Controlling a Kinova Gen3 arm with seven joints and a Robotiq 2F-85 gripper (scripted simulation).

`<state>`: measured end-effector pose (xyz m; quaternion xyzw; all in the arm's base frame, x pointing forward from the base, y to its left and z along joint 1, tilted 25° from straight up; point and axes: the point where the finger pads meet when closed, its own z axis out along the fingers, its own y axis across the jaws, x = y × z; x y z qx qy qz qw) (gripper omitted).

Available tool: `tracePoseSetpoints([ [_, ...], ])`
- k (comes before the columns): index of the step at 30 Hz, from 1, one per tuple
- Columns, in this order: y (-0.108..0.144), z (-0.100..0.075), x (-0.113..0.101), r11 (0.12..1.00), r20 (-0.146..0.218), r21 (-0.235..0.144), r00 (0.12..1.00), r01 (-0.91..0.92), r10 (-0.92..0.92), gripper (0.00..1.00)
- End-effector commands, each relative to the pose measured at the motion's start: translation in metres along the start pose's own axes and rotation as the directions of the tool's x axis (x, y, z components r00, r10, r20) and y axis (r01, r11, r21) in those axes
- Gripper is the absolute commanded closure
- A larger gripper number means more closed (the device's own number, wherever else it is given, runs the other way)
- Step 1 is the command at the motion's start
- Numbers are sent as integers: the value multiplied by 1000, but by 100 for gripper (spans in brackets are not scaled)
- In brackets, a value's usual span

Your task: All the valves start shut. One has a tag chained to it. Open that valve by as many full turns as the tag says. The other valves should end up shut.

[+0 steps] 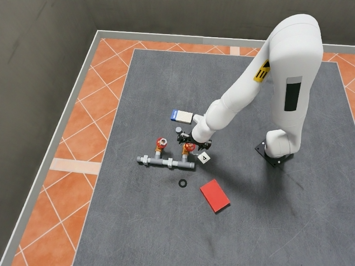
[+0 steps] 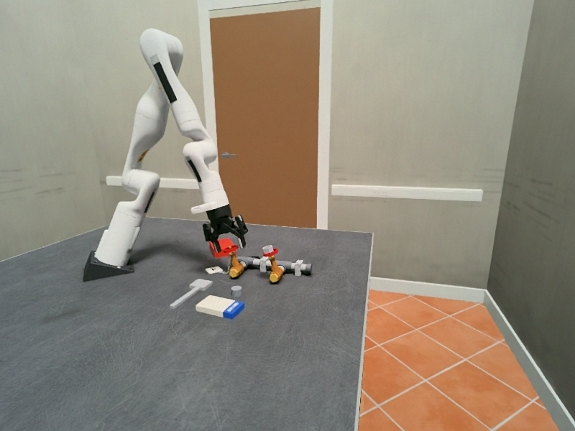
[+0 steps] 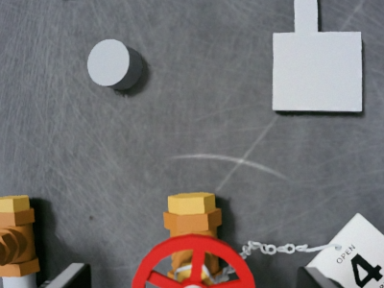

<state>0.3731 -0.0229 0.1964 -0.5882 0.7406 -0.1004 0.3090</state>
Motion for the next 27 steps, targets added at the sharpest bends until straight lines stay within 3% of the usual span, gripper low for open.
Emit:
tracePoseSetpoints([
  [1, 0, 0, 0, 1000, 0, 1, 1000, -1, 1, 0],
  [16, 0, 0, 0, 997, 0, 1, 997, -81, 81, 0],
  [27, 0, 0, 0, 954, 0, 1, 954, -298, 298, 0],
])
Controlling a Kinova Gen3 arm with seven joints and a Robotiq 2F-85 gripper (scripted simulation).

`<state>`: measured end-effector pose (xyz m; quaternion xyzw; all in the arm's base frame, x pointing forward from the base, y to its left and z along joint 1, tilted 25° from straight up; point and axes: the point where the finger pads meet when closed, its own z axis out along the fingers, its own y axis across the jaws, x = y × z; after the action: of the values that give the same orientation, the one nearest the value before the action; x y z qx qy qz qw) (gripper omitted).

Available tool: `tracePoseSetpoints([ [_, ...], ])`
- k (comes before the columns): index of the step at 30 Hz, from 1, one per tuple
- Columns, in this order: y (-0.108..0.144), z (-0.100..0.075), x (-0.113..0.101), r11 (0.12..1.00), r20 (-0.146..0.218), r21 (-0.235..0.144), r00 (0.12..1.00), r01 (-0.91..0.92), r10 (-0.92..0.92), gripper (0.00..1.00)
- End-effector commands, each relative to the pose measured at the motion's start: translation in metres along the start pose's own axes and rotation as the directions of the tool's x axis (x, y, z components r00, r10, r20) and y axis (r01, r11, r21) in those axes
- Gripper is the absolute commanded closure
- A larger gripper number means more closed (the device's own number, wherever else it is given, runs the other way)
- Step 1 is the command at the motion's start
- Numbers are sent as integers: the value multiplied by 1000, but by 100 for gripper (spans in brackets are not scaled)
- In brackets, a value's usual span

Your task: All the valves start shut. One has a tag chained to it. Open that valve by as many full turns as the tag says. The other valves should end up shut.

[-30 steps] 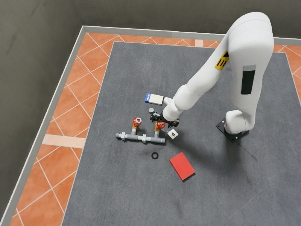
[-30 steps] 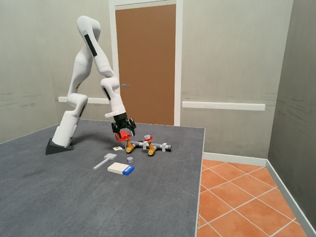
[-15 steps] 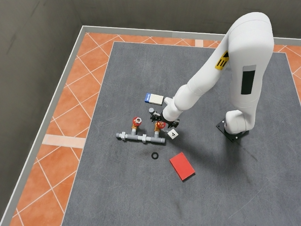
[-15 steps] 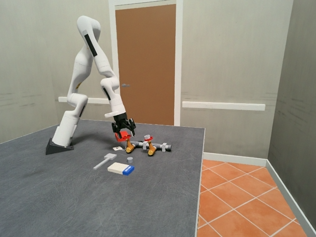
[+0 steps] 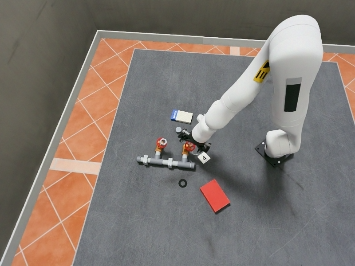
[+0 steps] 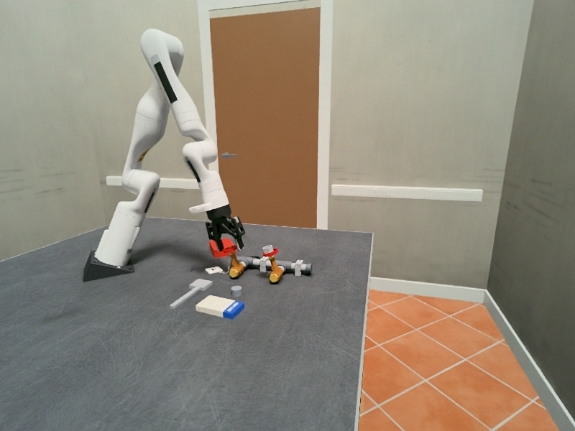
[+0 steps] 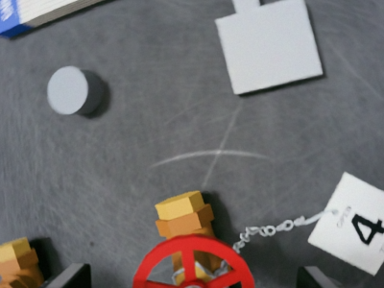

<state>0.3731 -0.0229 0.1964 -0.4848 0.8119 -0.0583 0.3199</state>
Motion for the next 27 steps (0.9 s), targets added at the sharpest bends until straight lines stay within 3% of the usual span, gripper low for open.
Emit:
tracePoseSetpoints([
  [1, 0, 0, 0, 998, -1, 1, 998, -64, 64, 0],
  [13, 0, 0, 0, 930, 0, 1, 930, -368, 368, 0],
  [21, 0, 0, 0, 792, 0, 1, 792, -611, 611, 0],
  [23, 0, 0, 0, 792, 0, 1, 792, -611, 611, 0],
  [27, 0, 0, 0, 694, 0, 1, 694, -720, 720, 0],
])
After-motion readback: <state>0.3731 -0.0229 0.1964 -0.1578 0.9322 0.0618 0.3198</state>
